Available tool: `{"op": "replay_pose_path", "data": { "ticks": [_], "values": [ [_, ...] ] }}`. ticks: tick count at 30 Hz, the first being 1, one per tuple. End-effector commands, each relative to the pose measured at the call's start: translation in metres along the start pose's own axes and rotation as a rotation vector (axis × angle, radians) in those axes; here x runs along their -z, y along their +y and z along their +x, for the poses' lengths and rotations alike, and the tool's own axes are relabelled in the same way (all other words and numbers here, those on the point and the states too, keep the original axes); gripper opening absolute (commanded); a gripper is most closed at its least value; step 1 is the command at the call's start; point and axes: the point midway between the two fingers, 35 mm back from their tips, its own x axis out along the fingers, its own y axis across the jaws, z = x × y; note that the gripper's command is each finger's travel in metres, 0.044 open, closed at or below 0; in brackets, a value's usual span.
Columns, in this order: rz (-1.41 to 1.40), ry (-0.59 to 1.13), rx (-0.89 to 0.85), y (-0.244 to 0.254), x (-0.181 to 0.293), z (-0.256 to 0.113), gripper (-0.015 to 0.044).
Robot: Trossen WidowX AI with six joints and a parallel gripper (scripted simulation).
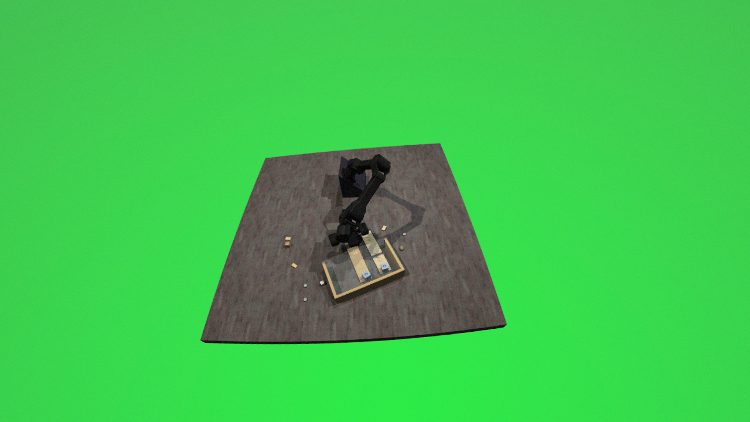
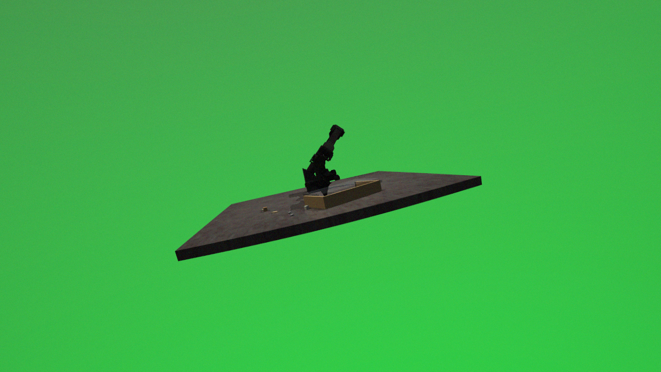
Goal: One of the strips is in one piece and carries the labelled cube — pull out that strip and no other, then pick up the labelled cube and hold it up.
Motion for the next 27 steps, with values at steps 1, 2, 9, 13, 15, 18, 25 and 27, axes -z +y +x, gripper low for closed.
{"op": "replay_pose_path", "data": {
  "ticks": [1,2,9,13,15,18,25,27],
  "values": [
    [0.004,-0.002,-0.003,0.0,0.0,0.0008,0.0],
    [0.004,-0.002,-0.003,0.0,0.0,0.0009,0.0],
    [0.004,-0.002,-0.003,0.0,-0.0001,0.0016,0.0],
    [0.004,-0.002,-0.003,0.0001,-0.0004,0.002,0.0],
    [0.004,-0.002,-0.003,0.0001,-0.0005,0.0022,0.0],
    [0.004,-0.002,-0.003,0.0001,-0.0007,0.0025,0.0],
    [0.004,-0.002,-0.003,0.0002,-0.0011,0.0032,0.0],
    [0.004,-0.002,-0.003,0.0002,-0.0012,0.0034,0.0]
  ]
}}
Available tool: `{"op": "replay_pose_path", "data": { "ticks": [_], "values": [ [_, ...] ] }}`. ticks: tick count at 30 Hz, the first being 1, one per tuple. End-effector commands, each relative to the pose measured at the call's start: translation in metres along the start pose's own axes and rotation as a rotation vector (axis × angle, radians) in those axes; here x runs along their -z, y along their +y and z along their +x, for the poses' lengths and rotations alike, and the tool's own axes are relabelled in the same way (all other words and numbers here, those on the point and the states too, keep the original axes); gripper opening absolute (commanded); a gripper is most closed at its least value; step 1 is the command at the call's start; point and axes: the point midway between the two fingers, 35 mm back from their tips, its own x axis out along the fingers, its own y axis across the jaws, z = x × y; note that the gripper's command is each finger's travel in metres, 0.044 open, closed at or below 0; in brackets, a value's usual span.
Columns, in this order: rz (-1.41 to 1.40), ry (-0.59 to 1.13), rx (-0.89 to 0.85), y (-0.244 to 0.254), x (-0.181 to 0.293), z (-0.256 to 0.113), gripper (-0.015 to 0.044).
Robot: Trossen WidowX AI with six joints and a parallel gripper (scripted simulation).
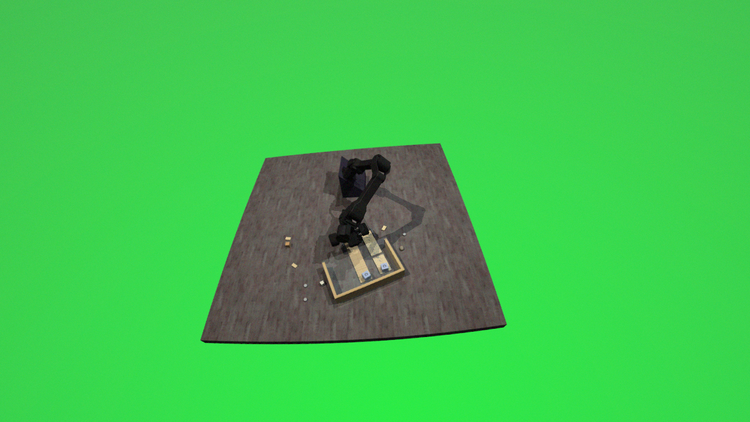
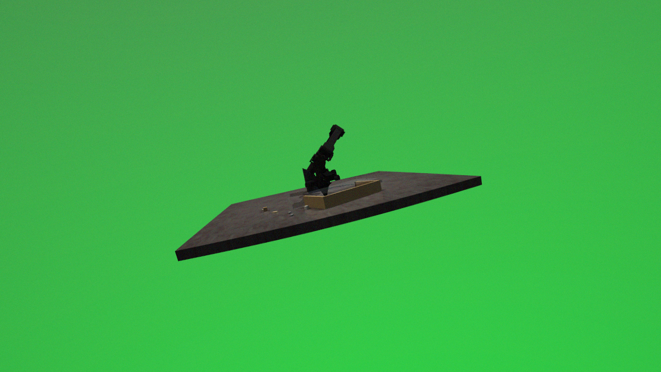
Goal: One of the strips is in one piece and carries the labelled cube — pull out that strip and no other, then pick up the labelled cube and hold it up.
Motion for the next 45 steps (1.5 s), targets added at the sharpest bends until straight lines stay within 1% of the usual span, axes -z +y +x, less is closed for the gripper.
{"op": "replay_pose_path", "data": {
  "ticks": [1,24,45],
  "values": [
    [0.002,0.001,-0.004,0.0,0.0,0.003,0.0],
    [0.002,0.001,-0.004,0.0,-0.004,0.005,0.0],
    [0.003,0.002,-0.004,-0.001,0.028,0.005,0.0]
  ]
}}
